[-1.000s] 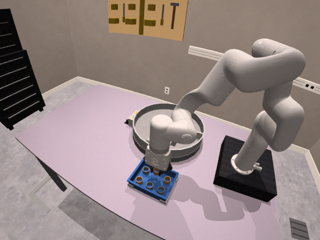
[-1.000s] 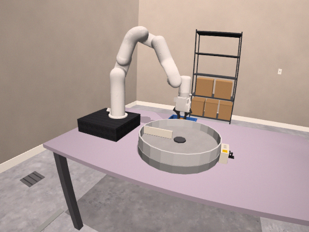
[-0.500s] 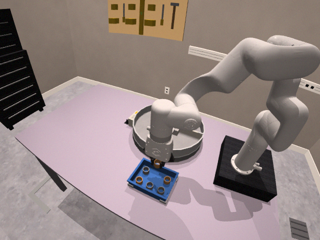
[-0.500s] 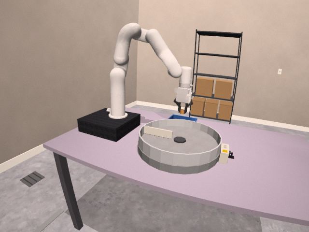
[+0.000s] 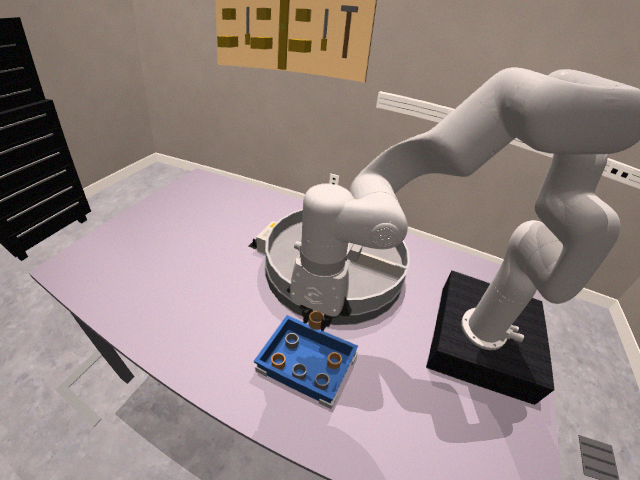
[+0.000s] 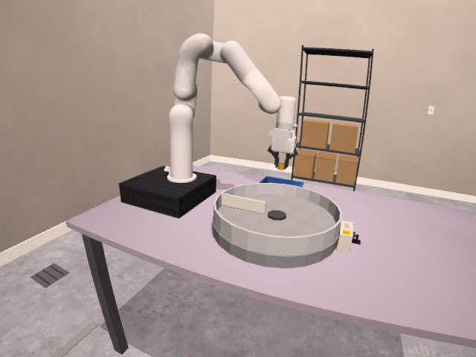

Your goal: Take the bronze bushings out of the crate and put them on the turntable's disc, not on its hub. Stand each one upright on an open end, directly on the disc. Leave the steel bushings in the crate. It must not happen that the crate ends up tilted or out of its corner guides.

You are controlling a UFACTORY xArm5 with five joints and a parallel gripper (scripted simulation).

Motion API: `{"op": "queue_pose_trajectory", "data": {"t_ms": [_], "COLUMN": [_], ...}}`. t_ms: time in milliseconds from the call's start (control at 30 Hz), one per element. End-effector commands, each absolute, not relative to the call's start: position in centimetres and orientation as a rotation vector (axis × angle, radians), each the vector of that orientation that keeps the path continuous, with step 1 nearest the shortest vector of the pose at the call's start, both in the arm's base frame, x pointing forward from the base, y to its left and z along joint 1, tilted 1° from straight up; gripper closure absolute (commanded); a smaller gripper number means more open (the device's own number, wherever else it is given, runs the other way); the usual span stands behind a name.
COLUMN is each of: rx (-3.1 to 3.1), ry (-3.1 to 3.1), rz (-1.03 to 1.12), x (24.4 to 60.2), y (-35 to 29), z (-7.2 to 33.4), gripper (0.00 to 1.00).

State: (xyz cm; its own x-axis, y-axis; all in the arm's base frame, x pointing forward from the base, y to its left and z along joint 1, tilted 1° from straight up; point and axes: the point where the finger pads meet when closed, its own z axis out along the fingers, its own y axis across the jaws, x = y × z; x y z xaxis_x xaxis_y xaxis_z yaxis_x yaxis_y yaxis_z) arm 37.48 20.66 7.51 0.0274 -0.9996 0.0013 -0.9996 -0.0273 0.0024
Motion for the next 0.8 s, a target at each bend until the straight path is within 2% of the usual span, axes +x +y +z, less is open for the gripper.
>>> {"op": "queue_pose_trajectory", "data": {"t_ms": [0, 467, 767], "rx": [2.252, 2.252, 2.252], "ry": [-2.192, -2.192, -2.192], "rz": [0.001, 0.001, 0.001], "x": [37.6, 37.6, 37.7], "y": [20.7, 20.3, 16.0], "z": [7.7, 7.7, 7.7], "gripper": [1.00, 1.00, 1.00]}}
